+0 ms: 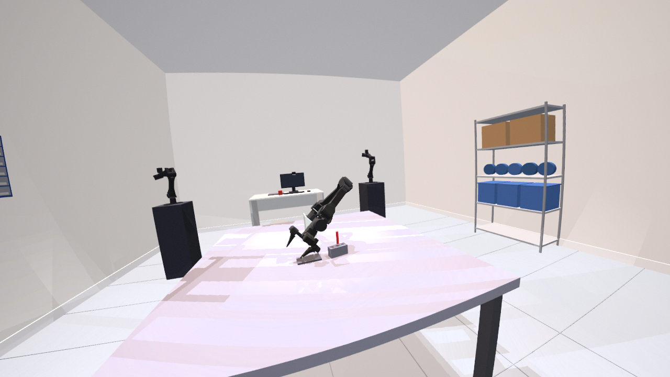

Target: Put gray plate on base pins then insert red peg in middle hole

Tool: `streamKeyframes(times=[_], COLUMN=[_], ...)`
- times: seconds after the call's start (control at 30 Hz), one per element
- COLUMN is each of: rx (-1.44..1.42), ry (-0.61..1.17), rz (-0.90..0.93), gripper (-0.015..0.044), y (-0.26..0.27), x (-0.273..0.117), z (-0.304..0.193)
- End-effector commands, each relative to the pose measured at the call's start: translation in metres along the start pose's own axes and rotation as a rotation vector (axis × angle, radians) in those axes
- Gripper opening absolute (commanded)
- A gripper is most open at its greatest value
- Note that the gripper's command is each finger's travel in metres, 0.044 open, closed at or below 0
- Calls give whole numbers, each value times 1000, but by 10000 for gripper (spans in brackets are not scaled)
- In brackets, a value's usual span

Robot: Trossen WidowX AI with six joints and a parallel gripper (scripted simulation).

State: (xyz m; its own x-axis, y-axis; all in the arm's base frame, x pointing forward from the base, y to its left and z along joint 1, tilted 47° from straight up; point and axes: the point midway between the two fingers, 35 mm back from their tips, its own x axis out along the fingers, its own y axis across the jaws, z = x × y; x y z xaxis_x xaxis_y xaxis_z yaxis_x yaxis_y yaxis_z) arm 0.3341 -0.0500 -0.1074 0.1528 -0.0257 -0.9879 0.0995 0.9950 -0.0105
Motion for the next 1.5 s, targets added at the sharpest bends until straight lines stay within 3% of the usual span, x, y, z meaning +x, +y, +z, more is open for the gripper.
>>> streamKeyframes(times=[0.0,0.27,0.6,1.0,1.13,1.47], rx=[376,842,1262,1273,1273,1273], ry=[54,347,683,693,694,694], rz=[256,466,583,585,586,587], gripper=[440,440,440,440,440,440], y=[30,57,79,80,104,117], x=[-54,-119,-198,-201,-180,-168], z=[40,43,49,49,45,42])
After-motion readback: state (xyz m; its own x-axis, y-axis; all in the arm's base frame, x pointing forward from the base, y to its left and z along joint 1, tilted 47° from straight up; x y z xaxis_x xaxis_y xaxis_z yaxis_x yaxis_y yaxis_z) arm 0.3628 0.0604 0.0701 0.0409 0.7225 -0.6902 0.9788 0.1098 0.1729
